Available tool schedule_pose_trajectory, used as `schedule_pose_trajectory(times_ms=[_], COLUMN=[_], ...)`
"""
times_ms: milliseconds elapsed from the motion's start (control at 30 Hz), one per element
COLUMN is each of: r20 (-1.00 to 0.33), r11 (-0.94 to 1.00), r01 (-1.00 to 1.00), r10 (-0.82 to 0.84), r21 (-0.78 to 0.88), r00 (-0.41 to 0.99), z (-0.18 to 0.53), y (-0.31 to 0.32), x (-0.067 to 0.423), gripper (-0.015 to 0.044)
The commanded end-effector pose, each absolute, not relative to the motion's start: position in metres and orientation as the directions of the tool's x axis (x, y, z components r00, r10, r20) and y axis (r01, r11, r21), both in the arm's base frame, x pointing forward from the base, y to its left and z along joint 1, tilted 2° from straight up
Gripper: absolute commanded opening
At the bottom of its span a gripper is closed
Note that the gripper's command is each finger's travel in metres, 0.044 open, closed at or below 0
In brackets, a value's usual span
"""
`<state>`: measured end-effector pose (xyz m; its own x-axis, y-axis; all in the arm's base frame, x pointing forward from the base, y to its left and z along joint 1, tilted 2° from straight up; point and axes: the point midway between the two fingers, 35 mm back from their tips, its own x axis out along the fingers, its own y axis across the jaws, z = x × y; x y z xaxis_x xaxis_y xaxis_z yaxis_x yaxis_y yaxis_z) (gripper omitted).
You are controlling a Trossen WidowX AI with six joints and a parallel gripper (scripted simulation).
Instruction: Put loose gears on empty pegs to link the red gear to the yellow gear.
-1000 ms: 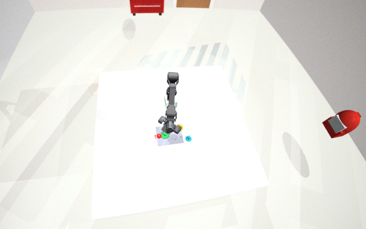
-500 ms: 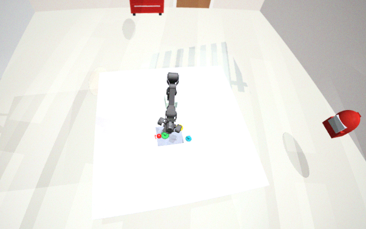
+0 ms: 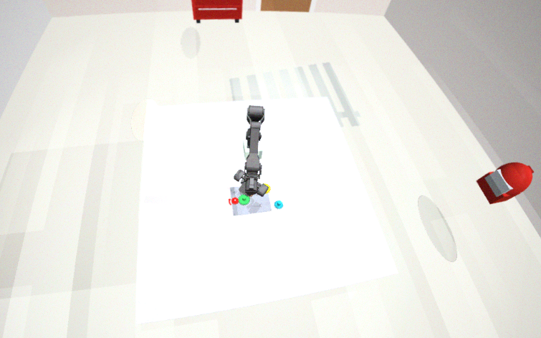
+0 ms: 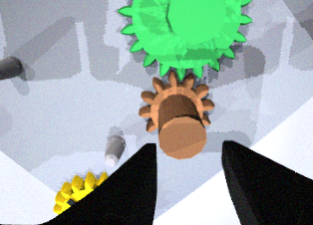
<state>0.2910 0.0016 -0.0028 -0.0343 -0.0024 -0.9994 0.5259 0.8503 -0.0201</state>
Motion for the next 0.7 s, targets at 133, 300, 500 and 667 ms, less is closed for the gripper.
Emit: schedule_pose_trajectory(times_ms=[133, 300, 500, 667], r20=[-1.000, -1.000, -1.000, -1.000], r11=[0.839, 0.995, 0.839, 0.594], r01=[0.545, 0.099, -0.544, -0.804], r10=[-0.004, 0.010, 0.016, 0.013], r21=[-0.010, 0.010, 0.014, 0.014], r00=[-0.013, -0.001, -0.002, -0.008], z=[0.033, 0.026, 0.027, 0.026], y=[0.001, 0.048, 0.121, 0.162], x=[0.296, 0.322, 0.346, 0.352], gripper=[0.0140, 0.0271, 0.0429, 0.0440])
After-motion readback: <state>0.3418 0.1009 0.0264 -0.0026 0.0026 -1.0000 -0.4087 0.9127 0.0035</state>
